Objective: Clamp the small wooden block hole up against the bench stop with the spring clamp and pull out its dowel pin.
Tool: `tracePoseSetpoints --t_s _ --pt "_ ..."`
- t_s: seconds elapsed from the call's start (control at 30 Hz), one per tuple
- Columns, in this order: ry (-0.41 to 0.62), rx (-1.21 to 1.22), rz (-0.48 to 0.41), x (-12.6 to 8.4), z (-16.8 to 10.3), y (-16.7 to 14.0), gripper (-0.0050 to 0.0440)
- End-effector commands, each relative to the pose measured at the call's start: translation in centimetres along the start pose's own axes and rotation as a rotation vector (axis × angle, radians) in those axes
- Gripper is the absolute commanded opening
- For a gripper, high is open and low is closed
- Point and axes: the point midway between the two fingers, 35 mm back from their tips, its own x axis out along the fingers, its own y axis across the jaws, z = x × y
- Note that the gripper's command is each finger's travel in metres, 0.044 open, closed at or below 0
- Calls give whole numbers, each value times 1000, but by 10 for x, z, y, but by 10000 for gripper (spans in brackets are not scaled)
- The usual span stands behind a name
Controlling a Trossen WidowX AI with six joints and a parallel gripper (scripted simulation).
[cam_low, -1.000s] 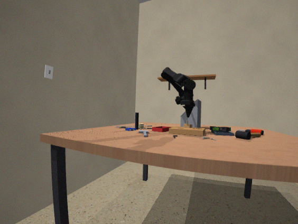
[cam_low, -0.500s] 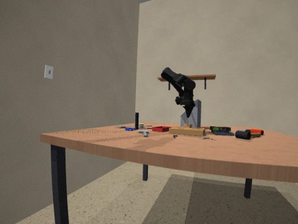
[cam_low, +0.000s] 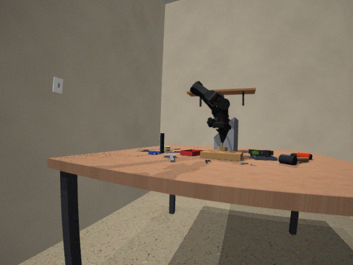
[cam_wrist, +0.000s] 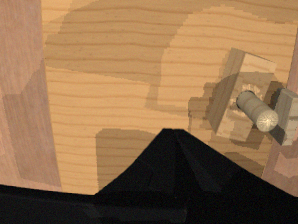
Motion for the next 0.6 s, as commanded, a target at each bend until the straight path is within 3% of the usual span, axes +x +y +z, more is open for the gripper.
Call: tracePoseSetpoints --t_s 0.0,0.57 --pt "-6 -15 -12 9 -2 -4 0" --pt "-7 -15 -12 33 -1 -5 0"
